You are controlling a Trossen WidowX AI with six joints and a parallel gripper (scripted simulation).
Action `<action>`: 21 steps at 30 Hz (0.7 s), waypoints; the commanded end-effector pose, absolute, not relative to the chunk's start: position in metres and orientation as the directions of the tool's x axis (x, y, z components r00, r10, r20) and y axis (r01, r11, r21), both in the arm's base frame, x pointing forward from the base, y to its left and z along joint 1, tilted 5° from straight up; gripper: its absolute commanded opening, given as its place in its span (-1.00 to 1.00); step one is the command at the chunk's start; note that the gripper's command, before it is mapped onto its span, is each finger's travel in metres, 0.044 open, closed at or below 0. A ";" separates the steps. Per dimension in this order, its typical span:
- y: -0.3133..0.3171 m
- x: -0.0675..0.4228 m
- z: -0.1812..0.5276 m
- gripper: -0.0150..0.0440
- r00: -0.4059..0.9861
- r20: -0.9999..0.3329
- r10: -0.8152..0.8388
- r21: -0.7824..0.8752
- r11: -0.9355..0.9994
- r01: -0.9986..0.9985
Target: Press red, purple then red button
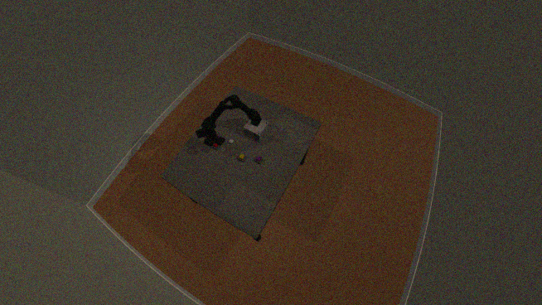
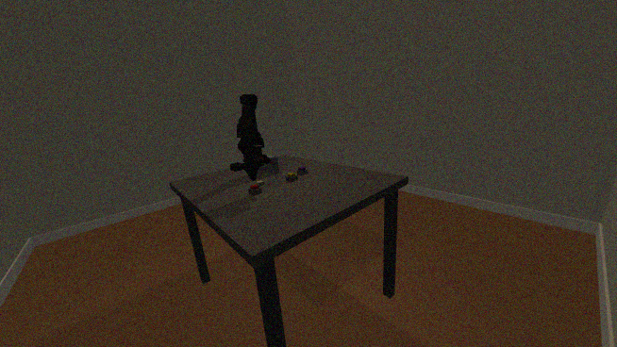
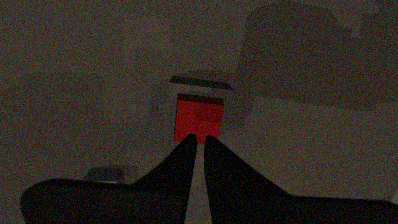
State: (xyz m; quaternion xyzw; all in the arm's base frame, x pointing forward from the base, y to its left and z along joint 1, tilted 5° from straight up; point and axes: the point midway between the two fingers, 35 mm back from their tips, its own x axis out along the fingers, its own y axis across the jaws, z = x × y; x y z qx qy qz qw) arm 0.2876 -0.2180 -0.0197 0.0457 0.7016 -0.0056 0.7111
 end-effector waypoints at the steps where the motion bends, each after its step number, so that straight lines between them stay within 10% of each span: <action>1: -0.218 0.286 -0.021 -0.42 0.010 -0.999 0.053 0.054 0.996 0.078; 21: -0.216 0.287 -0.049 -0.42 0.010 -0.999 0.053 0.054 0.996 0.078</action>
